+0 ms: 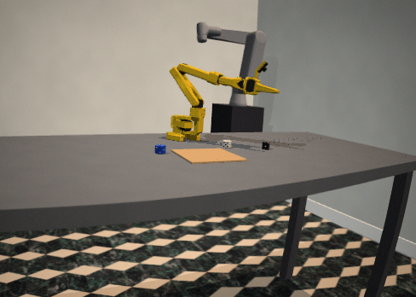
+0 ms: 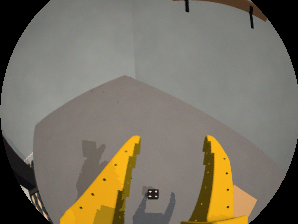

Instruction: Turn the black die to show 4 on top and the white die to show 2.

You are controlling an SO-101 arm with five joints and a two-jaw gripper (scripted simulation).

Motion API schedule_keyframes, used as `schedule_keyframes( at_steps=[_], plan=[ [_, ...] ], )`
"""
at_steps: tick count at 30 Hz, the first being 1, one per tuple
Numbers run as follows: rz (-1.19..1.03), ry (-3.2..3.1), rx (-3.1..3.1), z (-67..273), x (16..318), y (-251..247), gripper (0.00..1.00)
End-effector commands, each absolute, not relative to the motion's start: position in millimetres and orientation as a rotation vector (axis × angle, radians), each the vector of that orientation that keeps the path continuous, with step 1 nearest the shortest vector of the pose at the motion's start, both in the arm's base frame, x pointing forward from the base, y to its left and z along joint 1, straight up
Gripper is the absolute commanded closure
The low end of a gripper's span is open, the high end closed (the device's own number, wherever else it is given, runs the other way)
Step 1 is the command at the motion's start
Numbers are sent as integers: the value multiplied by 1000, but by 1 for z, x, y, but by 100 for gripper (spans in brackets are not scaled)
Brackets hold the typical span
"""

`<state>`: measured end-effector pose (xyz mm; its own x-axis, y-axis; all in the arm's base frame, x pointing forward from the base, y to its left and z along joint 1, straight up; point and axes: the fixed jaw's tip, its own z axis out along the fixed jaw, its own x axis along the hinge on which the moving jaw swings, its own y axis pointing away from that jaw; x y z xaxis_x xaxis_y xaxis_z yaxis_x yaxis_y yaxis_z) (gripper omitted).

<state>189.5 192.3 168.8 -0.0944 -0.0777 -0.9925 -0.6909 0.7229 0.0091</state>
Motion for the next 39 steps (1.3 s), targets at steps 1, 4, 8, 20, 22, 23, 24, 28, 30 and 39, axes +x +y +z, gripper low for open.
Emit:
schedule_keyframes(
  at_steps=[1, 4, 8, 20, 22, 23, 24, 28, 30, 39],
  plan=[
    [569, 1662, -658, 183, 197, 201, 72],
    [558, 1712, -677, 182, 199, 204, 72],
    [539, 1791, -709, 181, 201, 207, 72],
    [442, 2114, -836, 176, 197, 209, 72],
    [442, 2114, -836, 176, 197, 209, 72],
    [433, 2138, -846, 175, 196, 208, 72],
    [425, 2163, -856, 175, 195, 207, 72],
    [390, 2251, -891, 173, 189, 204, 72],
    [374, 2290, -906, 172, 187, 202, 72],
    [328, 2394, -947, 171, 178, 195, 72]
  ],
)
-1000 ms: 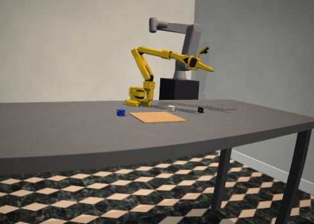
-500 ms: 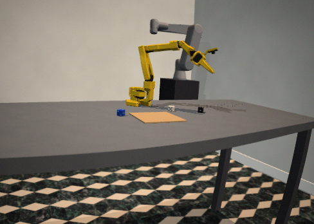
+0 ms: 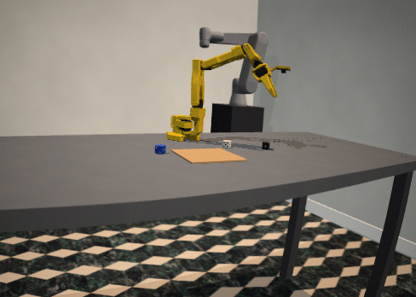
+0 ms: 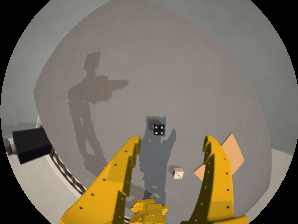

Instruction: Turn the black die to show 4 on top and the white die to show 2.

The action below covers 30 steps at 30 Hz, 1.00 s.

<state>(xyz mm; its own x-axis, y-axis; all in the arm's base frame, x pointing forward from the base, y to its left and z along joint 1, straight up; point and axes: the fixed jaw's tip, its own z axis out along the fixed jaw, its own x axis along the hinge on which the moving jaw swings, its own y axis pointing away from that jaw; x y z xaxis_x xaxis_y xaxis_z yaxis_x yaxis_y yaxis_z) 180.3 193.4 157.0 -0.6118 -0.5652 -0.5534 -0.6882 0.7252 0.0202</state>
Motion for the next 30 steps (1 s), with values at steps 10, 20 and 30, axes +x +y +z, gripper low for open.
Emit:
schedule_keyframes(
  at_steps=[10, 20, 30],
  plan=[
    [299, 2453, -971, 170, 173, 190, 72],
    [296, 2459, -973, 169, 173, 190, 72],
    [203, 2623, -1038, 127, 176, 194, 72]
  ],
)
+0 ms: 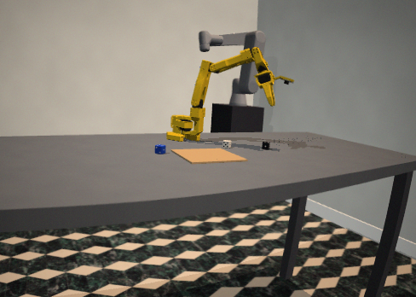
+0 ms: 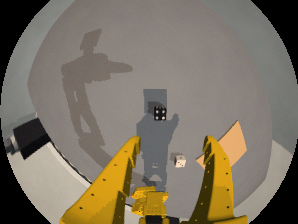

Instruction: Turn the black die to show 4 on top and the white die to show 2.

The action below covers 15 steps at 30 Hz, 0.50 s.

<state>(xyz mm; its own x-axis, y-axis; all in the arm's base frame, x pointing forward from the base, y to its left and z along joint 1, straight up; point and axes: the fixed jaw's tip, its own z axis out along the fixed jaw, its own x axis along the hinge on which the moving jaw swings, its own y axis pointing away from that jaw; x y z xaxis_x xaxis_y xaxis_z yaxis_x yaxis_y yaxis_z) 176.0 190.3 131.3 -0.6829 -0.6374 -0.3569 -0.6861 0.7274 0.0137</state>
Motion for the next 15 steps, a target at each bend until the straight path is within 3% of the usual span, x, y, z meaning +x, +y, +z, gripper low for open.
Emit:
schedule_keyframes(
  at_steps=[1, 15],
  plan=[
    [186, 2650, -1049, 120, 176, 194, 72],
    [27, 2885, -1142, 57, 171, 188, 72]
  ],
)
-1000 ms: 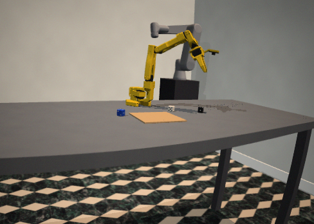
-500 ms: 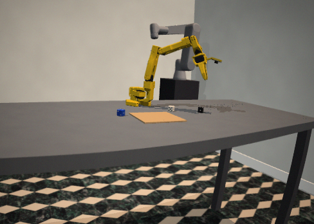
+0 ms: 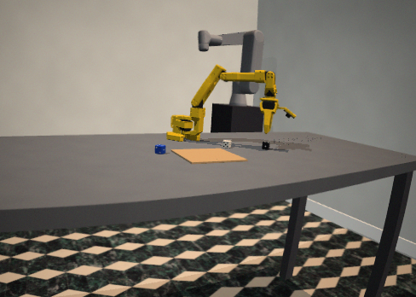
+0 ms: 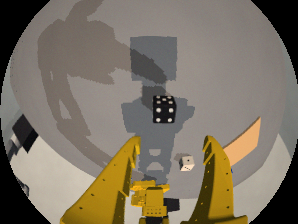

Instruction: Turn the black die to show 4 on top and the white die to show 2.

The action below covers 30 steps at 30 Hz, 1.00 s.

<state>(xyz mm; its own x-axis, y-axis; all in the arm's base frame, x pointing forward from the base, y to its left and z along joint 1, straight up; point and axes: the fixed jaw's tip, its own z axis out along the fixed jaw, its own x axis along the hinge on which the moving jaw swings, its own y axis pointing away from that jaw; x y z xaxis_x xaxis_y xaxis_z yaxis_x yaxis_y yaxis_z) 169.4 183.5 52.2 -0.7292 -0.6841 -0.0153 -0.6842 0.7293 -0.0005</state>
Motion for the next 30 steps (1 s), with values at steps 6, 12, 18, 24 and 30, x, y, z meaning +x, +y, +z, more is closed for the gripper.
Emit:
schedule_keyframes(
  at_steps=[6, 12, 18, 24, 30],
  plan=[
    [21, 2894, -1145, 55, 170, 187, 72],
    [44, 2860, -1144, 64, 169, 193, 72],
    [44, 2860, -1144, 64, 169, 193, 72],
    [44, 2860, -1144, 64, 169, 193, 72],
    [38, 2868, -1147, 63, 169, 192, 72]
  ],
)
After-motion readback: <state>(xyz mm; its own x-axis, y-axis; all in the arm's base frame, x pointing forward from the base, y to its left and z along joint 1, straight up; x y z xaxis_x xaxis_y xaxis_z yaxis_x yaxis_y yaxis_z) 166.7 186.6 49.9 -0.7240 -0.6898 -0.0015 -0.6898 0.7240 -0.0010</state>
